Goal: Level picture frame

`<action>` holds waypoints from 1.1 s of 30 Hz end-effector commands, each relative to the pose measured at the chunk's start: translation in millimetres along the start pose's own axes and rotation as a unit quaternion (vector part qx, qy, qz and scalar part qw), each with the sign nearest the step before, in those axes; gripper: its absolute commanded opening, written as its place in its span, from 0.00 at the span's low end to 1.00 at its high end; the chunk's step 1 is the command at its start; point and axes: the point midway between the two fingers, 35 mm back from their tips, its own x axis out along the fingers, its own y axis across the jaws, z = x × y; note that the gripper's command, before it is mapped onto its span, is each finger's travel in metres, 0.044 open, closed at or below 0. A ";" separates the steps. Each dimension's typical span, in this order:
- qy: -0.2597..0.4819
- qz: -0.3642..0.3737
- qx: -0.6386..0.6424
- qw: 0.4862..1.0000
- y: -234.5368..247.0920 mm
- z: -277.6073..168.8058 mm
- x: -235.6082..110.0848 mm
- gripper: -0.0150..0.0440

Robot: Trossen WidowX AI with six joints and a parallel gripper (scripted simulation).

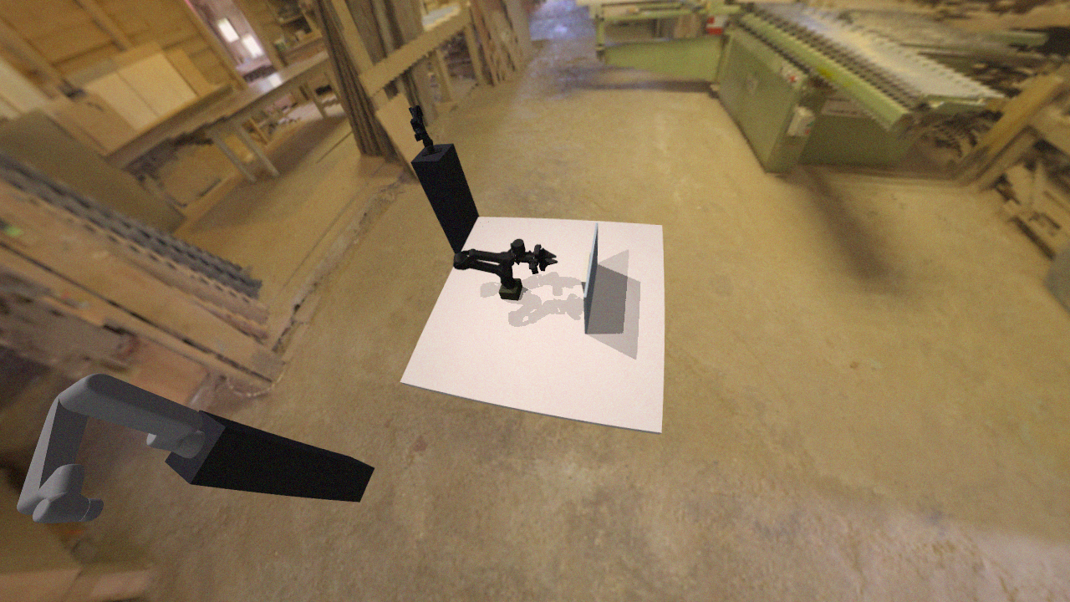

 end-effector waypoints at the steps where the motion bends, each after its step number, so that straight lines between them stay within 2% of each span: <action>1: -0.001 0.001 0.004 1.000 5.5 0.8 -16.1 0.69; 8: -0.001 0.001 0.008 1.000 6.8 7.8 -45.9 0.69; 33: -0.001 0.001 0.008 1.000 6.7 8.0 -46.6 0.69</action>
